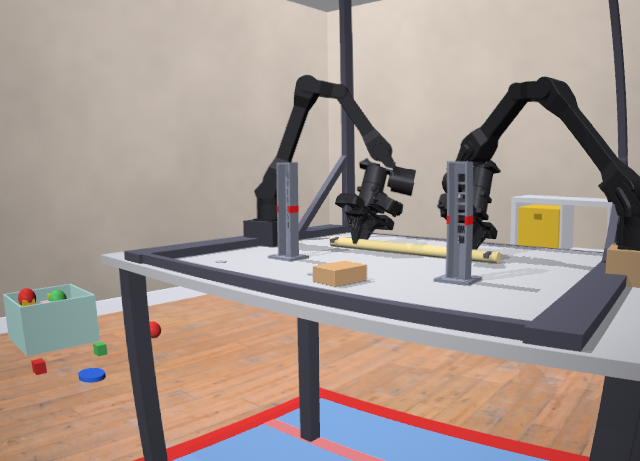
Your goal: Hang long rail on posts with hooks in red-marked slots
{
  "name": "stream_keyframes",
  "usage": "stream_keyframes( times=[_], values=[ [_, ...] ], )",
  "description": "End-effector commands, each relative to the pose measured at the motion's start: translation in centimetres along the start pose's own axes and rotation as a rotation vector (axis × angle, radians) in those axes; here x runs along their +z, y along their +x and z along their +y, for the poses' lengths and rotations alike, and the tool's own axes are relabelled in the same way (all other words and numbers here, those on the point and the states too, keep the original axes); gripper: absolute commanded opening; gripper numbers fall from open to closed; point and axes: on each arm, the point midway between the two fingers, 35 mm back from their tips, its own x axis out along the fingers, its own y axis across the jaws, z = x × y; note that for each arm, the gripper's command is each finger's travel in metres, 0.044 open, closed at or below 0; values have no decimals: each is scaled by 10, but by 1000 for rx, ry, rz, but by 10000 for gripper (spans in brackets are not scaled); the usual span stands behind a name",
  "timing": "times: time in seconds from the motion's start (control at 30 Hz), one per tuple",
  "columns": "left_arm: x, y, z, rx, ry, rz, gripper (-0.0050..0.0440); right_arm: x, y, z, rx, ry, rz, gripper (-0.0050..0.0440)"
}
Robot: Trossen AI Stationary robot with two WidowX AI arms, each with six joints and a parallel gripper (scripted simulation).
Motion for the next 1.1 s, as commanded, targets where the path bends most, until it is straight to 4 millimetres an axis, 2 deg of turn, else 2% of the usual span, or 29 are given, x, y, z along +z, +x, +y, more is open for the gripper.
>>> stream_keyframes(
  times=[0.0, 0.4, 0.5, 0.6, 0.97, 1.07],
  values=[
    [4, -6, 3, -6, -11, -18, 126, 1, -1, 1, 7, 5, -4, -50],
    [3, -6, 2, -6, -11, -18, 66, 1, -1, 1, 7, 5, -4, -50],
    [3, -10, 3, -6, -11, -18, 0, 1, -4, -1, 7, 5, -4, -50],
    [3, -16, 6, -6, -11, -18, -1, 1, -10, -4, 7, 5, -4, -50],
    [3, -16, 6, -6, -11, -18, -5, 1, -10, -4, 7, 5, -4, -50],
    [3, -20, 7, -6, -11, -18, -27, 1, -14, -5, 7, 5, -4, -50]
  ],
)
